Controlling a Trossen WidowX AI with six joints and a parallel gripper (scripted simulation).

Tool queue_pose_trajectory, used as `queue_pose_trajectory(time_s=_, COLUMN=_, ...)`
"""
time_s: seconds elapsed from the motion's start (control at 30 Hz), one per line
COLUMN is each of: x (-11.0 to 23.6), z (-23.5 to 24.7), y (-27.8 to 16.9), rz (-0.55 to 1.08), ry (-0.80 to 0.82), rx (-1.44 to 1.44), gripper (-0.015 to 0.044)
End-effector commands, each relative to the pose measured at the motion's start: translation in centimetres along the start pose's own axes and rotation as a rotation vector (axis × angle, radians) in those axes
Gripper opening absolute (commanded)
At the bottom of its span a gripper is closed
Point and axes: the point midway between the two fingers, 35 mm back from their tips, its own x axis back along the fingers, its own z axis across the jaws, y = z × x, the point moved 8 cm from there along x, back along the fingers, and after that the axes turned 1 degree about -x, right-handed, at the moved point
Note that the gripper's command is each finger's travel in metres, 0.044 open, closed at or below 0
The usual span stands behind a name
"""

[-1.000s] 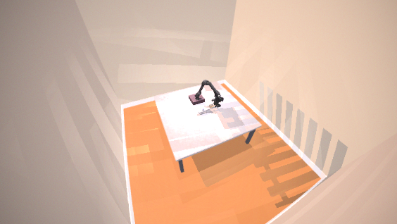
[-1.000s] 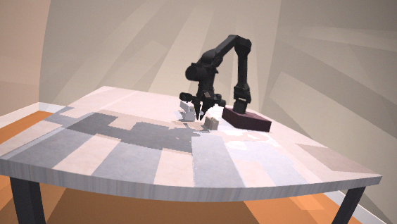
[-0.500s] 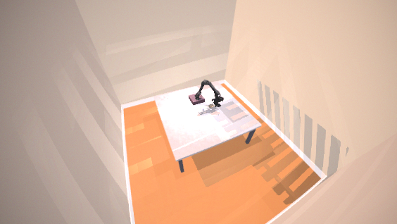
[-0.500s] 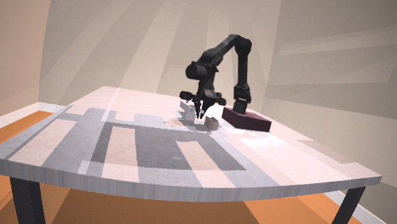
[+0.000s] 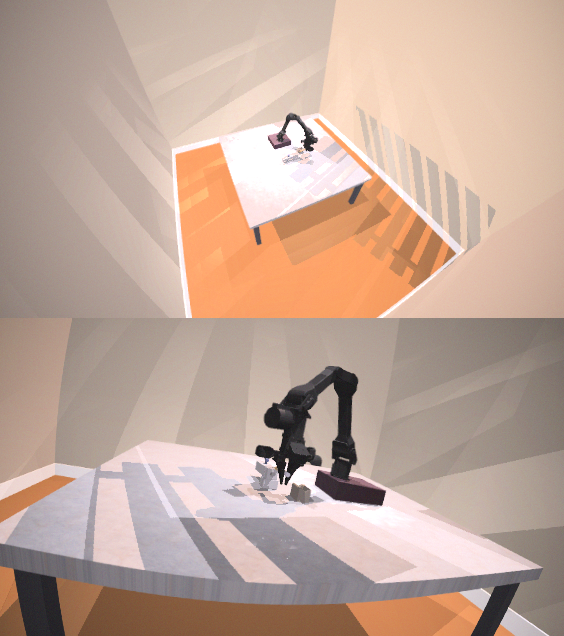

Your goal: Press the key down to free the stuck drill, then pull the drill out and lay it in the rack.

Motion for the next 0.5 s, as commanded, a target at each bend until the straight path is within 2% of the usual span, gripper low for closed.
queue_pose_trajectory(time_s=0.0, x=0.33, z=-0.01, y=0.00, rz=-0.003, ry=-0.003, rx=0.003, gripper=0.0000)
queue_pose_trajectory(time_s=0.47, x=0.86, z=-0.03, y=0.01, rz=-0.003, ry=-0.003, rx=0.003, gripper=0.0000)
